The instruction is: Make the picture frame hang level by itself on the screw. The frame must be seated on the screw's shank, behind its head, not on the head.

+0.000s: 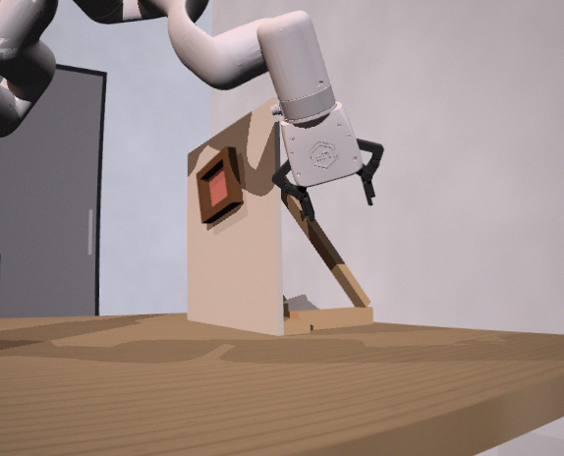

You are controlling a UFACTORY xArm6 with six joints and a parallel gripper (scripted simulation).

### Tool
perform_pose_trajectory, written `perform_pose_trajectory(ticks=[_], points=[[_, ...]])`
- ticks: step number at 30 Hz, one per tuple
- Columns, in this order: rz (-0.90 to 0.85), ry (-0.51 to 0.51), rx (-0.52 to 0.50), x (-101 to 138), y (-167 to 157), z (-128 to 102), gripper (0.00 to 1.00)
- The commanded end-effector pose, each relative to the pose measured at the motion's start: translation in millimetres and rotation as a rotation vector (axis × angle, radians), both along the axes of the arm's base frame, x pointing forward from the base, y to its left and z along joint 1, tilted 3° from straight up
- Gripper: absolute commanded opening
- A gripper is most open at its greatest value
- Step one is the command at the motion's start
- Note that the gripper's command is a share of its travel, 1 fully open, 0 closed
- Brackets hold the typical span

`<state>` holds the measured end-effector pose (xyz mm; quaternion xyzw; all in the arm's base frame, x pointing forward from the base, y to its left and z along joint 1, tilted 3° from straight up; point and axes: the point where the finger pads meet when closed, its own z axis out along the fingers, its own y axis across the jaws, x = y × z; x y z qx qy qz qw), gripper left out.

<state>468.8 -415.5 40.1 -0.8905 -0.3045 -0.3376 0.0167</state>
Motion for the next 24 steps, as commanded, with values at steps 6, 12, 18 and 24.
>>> perform_pose_trajectory(ticks=[6,12,18,24], points=[[-0.043,-0.028,0.037,6.6,5.2,8.7,1.0],[-0.107,-0.066,0.099,15.0,14.4,18.6,1.0],[-0.107,-0.066,0.099,15.0,14.4,18.6,1.0],[-0.107,-0.066,0.099,15.0,14.4,18.6,1.0]])
